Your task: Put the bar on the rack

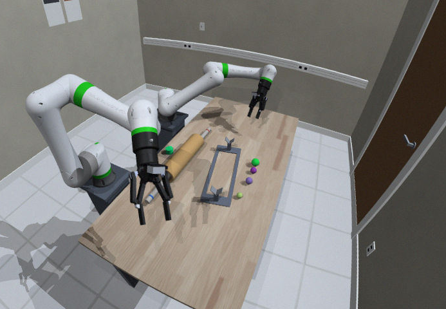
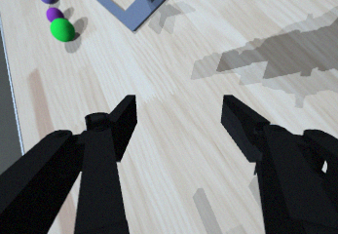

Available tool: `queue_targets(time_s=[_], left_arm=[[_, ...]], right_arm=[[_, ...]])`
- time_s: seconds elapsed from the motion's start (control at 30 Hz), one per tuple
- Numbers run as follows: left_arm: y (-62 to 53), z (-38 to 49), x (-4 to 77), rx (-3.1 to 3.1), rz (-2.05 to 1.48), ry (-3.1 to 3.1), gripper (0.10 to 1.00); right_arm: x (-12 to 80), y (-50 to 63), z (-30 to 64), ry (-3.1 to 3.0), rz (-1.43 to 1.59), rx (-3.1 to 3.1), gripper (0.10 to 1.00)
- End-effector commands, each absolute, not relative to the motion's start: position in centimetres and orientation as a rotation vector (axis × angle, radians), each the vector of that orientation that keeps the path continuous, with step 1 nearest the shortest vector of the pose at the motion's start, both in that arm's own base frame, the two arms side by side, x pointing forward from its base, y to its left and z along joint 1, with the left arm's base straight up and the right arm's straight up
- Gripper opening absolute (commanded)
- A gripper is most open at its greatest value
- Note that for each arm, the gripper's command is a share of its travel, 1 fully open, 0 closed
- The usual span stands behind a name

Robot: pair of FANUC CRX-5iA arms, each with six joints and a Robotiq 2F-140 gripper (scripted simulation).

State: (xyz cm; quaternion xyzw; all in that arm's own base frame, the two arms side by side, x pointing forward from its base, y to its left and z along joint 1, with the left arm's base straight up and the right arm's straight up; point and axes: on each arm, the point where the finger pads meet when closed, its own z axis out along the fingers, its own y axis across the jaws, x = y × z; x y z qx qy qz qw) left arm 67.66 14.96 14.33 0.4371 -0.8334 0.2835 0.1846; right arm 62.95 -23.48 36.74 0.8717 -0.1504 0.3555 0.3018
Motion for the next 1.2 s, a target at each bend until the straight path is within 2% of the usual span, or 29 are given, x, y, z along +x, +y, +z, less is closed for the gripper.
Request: queue_targets(time_s=[0.0,0.13,0.17,0.73,1.17], left_arm=[[15.0,14.5,67.7,1.232,0.8,-2.351,0.585],[15.0,14.5,67.7,1.232,0.8,-2.351,0.585],[15.0,14.5,67.7,1.232,0.8,-2.351,0.585],[14.8,14.5,67.7,1.223,0.799,-2.36,0.585],[8.8,15.1,66.9,0.857,0.749,-2.643,0.585]], right_arm=[[63.0,-23.5,36.9,-0.399,0.945,2.311,0.624],[63.0,-23.5,36.9,-0.399,0.945,2.311,0.624],[63.0,-23.5,36.9,-0.399,0.945,2.311,0.585],[62.9,-23.4,36.7,-0.392,0.94,2.314,0.585],[60.7,-19.9,32.2,-0.113,0.75,2.425,0.585]])
